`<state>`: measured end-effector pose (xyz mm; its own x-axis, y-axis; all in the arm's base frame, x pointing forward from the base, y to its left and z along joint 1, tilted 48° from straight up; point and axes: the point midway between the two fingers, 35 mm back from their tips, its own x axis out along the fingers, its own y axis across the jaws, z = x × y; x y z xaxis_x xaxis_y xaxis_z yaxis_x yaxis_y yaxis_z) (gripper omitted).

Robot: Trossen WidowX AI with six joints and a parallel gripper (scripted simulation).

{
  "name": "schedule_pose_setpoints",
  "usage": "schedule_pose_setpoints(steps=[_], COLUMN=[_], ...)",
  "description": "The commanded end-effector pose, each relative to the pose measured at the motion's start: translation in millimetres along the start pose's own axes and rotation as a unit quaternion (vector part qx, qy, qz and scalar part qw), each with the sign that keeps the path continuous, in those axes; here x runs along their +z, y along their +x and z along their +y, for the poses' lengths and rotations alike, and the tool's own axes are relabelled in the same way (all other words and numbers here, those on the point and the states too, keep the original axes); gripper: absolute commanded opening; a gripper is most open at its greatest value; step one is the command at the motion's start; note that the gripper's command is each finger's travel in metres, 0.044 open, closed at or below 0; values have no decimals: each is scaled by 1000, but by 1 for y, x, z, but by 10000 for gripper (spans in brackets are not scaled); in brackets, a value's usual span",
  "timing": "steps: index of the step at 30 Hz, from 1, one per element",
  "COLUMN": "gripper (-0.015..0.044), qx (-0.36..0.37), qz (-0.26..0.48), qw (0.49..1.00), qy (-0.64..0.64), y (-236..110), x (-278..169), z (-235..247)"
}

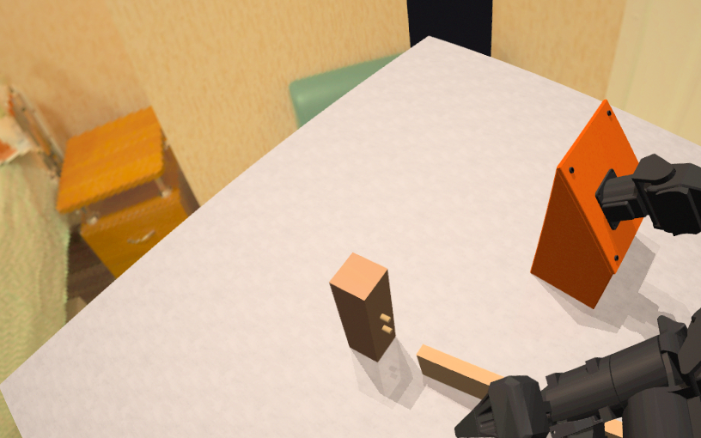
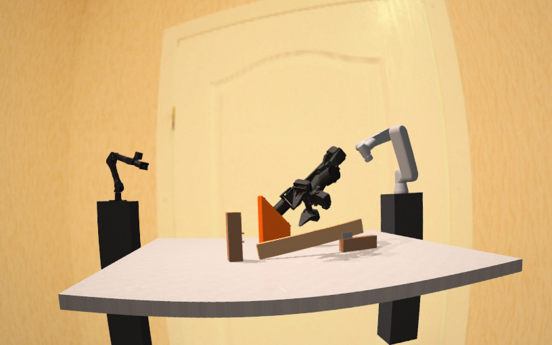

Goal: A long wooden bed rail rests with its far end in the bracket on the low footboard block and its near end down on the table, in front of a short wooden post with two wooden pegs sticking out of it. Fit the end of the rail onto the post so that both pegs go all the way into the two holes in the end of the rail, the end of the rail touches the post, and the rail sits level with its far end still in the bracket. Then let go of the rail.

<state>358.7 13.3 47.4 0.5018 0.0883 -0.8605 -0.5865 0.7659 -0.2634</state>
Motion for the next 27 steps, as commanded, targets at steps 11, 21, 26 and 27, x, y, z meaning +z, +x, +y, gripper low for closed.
schedule_pose_setpoints(steps=[11, 21, 26, 27], gripper=[440, 440, 440, 440], qx=[340, 337, 337, 337], qz=[-212, -243, -243, -243], qw=[859, 843, 843, 843], qy=[-319, -341, -341, -341], y=[44, 43, 43, 43], x=[-86, -87, -87, -87], z=[52, 53, 53, 53])
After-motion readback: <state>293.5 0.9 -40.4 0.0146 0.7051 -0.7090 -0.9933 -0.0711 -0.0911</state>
